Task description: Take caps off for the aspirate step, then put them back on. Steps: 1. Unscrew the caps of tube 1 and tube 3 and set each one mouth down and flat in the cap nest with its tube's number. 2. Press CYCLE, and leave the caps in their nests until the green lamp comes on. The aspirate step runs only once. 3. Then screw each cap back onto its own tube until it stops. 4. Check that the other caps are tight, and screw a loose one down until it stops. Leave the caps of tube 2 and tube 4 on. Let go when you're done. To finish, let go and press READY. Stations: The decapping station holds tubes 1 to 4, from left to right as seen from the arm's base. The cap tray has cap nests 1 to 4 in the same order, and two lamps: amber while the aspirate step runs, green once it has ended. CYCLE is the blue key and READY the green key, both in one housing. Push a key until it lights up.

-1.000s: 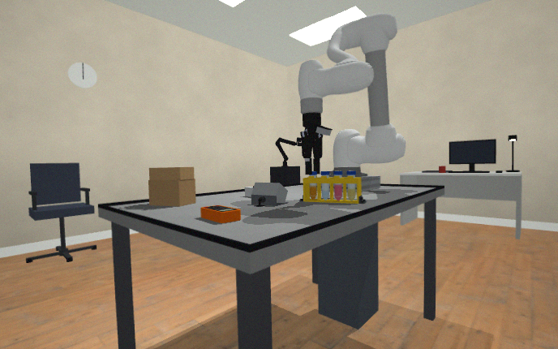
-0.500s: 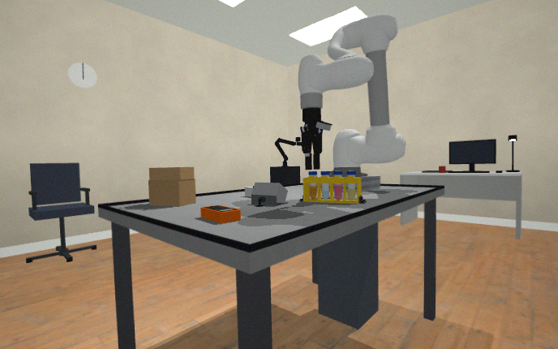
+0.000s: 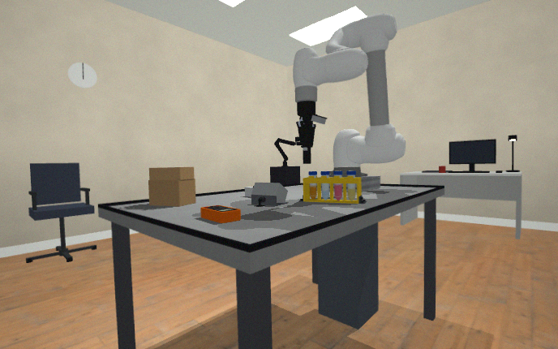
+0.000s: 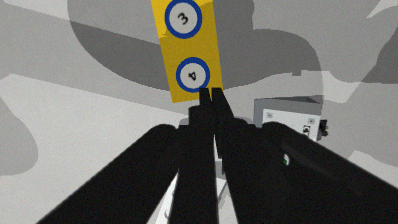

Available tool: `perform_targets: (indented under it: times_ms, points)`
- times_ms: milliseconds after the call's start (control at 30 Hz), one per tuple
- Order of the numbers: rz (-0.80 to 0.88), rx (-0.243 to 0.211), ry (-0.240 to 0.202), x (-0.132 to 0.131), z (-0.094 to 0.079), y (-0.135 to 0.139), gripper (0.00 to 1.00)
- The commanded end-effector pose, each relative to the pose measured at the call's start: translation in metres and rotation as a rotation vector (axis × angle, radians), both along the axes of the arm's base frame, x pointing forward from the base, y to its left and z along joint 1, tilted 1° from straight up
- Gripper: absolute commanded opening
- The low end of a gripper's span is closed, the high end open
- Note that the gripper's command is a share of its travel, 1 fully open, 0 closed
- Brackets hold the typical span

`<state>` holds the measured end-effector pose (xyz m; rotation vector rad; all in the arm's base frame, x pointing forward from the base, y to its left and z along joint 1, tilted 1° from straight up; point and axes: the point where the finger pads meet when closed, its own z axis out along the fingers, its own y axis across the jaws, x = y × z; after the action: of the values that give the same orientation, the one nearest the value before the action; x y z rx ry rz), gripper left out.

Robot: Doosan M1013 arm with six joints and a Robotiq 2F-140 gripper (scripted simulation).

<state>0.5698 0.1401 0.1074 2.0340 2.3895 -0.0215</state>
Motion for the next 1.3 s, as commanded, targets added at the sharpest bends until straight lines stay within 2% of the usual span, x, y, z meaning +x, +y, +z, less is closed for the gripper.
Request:
perform_targets:
  times_ms: [0, 267, 733, 1000, 1200, 1267]
  points:
    - [0.027, 0.007, 0.002, 0.027, 0.001, -0.023, 0.1]
    - [0.027, 0.007, 0.002, 0.041, -0.003, -0.035, 0.1]
    - [0.027, 0.007, 0.002, 0.12, -0.053, -0.104, 0.1]
    - [0.027, 0.007, 0.002, 0.121, -0.054, -0.105, 0.1]
    - [0.027, 0.007, 0.002, 0.121, -0.072, -0.105, 0.1]
    - [0.027, 0.007, 0.002, 0.121, -0.072, -0.105, 0.1]
